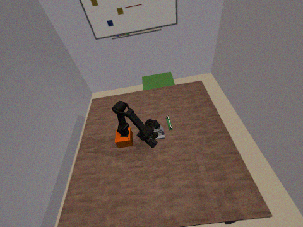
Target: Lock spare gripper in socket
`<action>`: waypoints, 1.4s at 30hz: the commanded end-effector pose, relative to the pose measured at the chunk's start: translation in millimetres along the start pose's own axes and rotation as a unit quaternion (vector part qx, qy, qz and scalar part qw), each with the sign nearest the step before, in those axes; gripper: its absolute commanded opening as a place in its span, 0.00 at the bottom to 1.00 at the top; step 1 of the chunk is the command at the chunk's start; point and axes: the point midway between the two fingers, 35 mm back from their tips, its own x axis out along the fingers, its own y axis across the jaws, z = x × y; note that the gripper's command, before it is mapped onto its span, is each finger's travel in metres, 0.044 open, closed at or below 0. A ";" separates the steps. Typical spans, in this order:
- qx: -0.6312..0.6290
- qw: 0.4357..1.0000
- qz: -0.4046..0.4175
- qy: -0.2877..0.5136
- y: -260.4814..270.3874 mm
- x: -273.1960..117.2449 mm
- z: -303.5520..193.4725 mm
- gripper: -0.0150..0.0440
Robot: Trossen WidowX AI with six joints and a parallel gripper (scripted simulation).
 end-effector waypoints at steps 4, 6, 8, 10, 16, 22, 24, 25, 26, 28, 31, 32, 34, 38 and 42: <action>0.003 1.000 0.007 0.002 2.4 4.8 7.5 0.25; 0.003 1.000 0.007 0.002 2.5 6.1 9.8 0.25; 0.003 1.000 0.007 0.002 2.6 7.4 12.1 0.25; 0.003 1.000 0.007 0.002 2.6 8.8 14.3 0.25; 0.003 1.000 0.007 0.002 2.5 13.0 21.0 0.25; 0.004 1.000 0.007 0.002 2.4 17.1 27.8 0.25; 0.004 1.000 0.006 0.002 2.4 18.5 30.1 0.25; 0.004 1.000 0.006 0.002 2.4 19.2 31.2 0.25; 0.004 1.000 0.006 0.002 2.4 19.9 32.4 0.25; 0.004 1.000 0.006 0.002 2.5 21.3 34.6 0.25; 0.004 1.000 0.006 0.002 2.5 23.3 38.0 0.25; 0.004 1.000 0.006 0.002 2.5 24.0 39.2 0.25; 0.004 1.000 0.006 0.002 2.5 25.4 41.4 0.25; 0.004 1.000 0.006 0.002 2.5 26.3 42.9 0.25; 0.008 1.000 0.001 0.002 -0.6 25.1 39.4 0.25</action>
